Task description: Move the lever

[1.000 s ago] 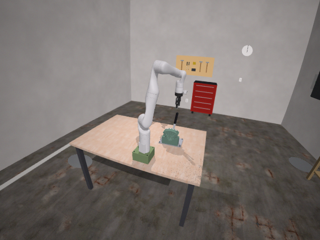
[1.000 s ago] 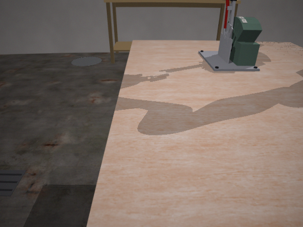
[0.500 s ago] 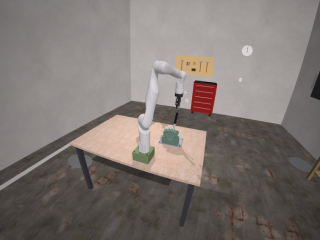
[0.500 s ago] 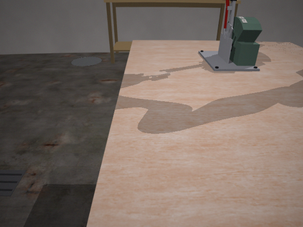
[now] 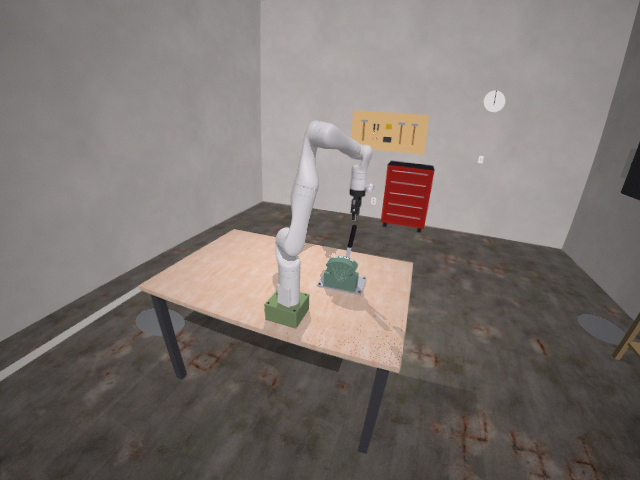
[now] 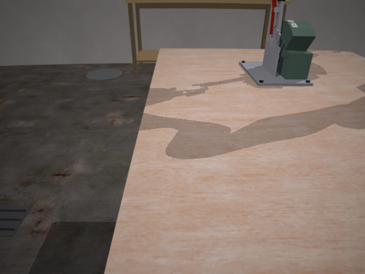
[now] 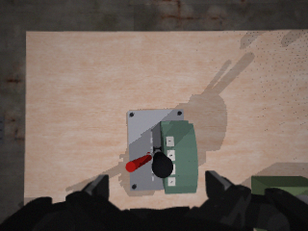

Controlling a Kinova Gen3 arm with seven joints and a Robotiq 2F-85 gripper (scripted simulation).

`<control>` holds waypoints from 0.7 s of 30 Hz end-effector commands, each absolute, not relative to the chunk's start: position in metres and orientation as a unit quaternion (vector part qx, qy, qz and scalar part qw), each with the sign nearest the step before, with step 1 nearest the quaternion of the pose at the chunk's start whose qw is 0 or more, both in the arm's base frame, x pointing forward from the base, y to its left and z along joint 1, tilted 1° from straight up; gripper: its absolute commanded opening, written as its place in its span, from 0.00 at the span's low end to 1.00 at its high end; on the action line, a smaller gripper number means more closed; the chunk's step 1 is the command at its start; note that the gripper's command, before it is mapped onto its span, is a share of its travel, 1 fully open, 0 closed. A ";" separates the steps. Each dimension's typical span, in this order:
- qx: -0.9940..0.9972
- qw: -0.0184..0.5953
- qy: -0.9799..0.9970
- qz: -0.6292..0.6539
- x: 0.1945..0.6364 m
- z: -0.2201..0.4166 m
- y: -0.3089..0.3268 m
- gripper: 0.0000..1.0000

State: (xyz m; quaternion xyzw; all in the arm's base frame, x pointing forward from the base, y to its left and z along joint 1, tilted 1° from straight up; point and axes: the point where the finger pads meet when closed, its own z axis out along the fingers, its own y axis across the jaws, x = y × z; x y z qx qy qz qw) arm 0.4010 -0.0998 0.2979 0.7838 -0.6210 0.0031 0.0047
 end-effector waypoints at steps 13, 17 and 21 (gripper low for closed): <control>0.784 0.005 -0.621 0.003 0.400 0.289 -0.100 0.98; 0.784 0.005 -0.621 0.003 0.400 0.288 -0.100 0.98; 0.784 0.005 -0.621 0.003 0.400 0.287 -0.100 0.98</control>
